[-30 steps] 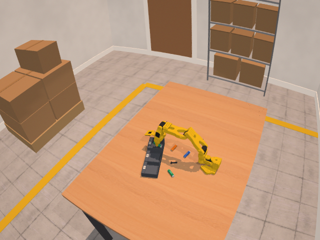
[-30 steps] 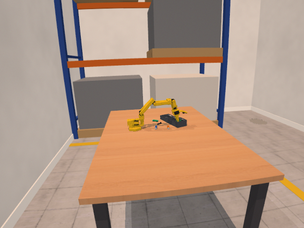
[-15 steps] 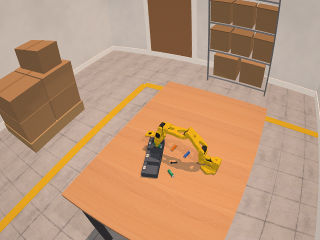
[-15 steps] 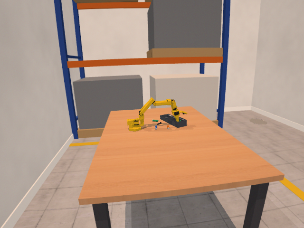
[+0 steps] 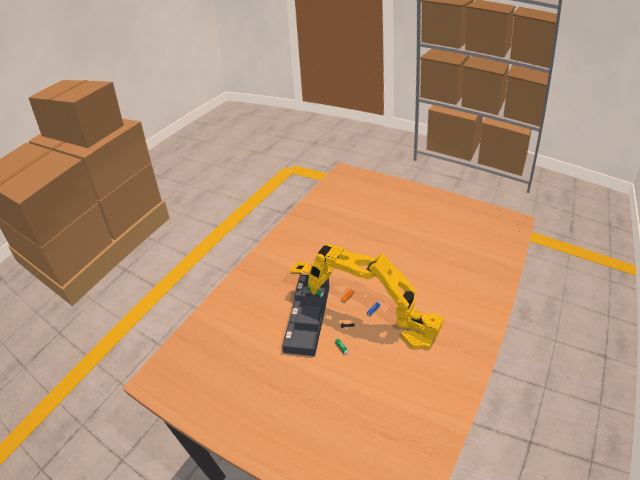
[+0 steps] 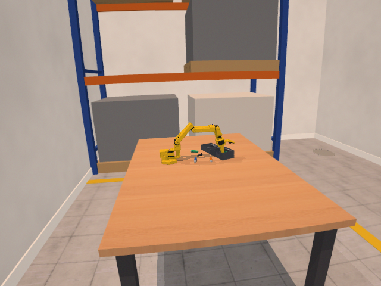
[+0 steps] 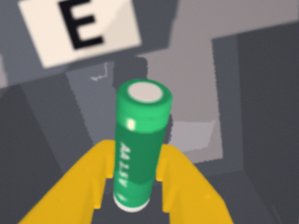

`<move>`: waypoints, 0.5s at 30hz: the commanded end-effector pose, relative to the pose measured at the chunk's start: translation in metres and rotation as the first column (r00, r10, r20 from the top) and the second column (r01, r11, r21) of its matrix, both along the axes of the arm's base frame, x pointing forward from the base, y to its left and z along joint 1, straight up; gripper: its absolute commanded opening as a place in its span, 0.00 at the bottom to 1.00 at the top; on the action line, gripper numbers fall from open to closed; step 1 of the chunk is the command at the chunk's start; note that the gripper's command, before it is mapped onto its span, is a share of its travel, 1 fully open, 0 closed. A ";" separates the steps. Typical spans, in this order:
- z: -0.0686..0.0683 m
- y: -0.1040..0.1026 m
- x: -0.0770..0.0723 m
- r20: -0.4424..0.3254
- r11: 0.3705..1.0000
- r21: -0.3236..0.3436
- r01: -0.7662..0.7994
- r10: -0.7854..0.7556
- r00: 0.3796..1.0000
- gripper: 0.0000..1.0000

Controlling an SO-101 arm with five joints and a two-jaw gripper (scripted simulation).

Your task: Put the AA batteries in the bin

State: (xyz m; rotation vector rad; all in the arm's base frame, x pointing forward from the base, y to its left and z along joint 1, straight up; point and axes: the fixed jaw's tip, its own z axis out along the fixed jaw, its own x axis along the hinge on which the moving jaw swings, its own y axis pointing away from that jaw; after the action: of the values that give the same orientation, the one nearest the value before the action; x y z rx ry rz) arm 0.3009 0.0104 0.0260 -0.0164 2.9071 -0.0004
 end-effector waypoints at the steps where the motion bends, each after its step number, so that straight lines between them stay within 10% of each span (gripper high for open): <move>1: 0.020 0.003 0.009 0.089 1.000 0.004 -0.004 0.003 0.996 0.00; 15: 0.020 0.003 0.009 0.089 1.000 0.004 -0.004 0.003 0.996 0.02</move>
State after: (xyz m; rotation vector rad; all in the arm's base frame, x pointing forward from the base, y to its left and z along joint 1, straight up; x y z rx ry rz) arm 0.3015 0.0104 0.0255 -0.0164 2.9032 -0.0004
